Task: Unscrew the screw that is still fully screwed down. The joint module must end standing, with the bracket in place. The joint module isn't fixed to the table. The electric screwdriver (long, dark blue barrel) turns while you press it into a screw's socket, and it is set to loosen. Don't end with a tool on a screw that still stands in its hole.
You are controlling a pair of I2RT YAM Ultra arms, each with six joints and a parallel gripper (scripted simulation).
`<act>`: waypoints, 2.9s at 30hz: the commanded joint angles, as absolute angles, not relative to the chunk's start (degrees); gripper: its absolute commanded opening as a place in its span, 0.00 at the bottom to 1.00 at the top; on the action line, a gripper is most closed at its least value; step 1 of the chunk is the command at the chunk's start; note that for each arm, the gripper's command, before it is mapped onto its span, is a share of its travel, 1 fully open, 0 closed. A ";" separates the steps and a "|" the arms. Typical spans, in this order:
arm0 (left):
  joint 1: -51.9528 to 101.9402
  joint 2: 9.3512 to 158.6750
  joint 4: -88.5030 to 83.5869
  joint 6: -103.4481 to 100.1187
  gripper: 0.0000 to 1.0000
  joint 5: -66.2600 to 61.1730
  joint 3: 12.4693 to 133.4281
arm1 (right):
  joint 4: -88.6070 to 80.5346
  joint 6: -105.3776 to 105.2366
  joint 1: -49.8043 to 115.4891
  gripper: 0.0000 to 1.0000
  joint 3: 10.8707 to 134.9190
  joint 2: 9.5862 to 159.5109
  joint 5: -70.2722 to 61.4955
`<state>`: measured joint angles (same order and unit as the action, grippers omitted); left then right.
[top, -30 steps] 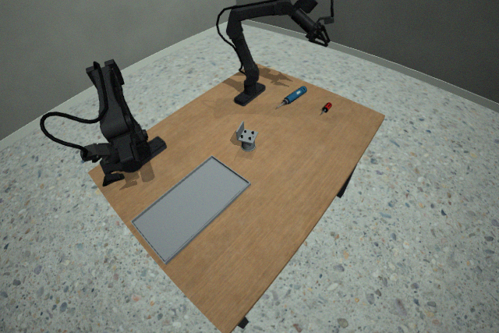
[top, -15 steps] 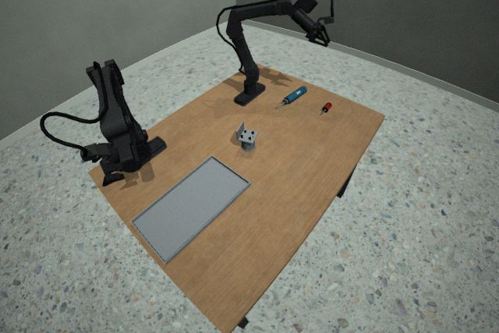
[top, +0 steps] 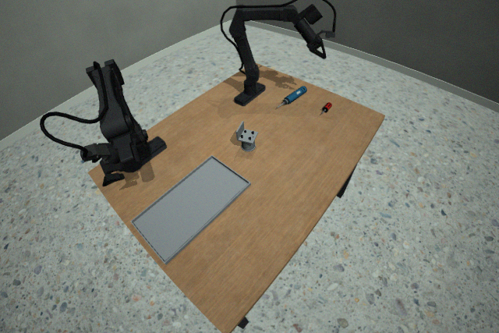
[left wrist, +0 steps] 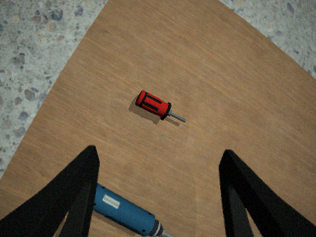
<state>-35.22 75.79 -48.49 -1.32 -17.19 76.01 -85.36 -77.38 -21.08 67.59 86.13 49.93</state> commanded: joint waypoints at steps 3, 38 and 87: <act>-34.50 74.36 -49.51 -4.81 0.65 -15.99 75.08 | -85.38 -77.39 -21.08 1.00 67.81 85.94 50.40; -32.12 81.61 -55.83 -30.26 0.65 -7.01 65.13 | -85.38 -77.39 -21.08 1.00 67.81 85.94 50.40; -30.76 86.48 -60.31 -52.36 0.65 0.00 57.44 | -85.38 -77.38 -21.08 0.93 67.81 85.94 50.01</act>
